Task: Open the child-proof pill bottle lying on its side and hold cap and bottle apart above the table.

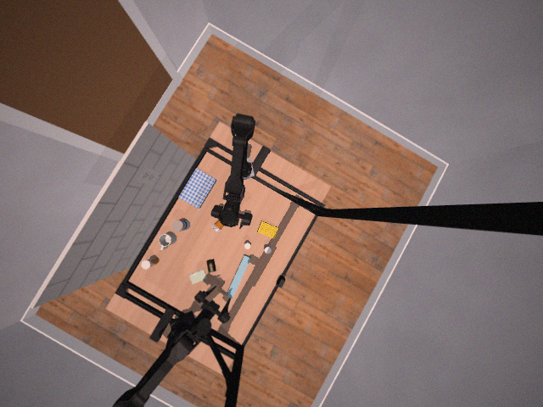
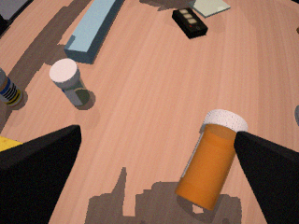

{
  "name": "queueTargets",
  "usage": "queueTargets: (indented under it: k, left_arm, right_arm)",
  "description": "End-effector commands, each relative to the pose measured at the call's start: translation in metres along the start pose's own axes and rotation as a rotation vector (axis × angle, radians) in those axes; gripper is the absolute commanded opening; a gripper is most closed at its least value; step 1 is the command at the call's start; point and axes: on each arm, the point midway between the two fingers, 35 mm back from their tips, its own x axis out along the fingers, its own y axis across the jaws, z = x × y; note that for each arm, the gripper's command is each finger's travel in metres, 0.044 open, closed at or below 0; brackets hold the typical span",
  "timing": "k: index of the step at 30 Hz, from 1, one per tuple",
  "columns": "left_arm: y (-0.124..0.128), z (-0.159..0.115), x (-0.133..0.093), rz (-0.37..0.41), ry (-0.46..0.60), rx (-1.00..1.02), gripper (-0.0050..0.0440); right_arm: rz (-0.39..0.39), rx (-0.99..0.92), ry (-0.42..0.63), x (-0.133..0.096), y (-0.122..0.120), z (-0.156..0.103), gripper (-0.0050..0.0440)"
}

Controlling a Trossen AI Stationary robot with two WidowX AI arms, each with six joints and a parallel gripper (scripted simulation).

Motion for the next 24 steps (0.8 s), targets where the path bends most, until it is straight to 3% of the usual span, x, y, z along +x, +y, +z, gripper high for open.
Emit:
queueTargets:
  k: [1, 19, 24]
  left_arm:
    - [0.0000, 0.0000, 0.0000, 0.000, 0.000, 0.000, 0.0440]
    - [0.0000, 0.0000, 0.0000, 0.000, 0.000, 0.000, 0.0440]
    - [0.0000, 0.0000, 0.0000, 0.000, 0.000, 0.000, 0.0440]
  right_arm:
    - [0.000, 0.000, 0.000, 0.0000, 0.0000, 0.0000, 0.0440]
    - [-0.001, 0.001, 0.003, 0.0002, -0.0002, 0.0000, 0.0440]
    - [-0.021, 0.040, 0.089, 0.0059, -0.0066, -0.0004, 0.0440]
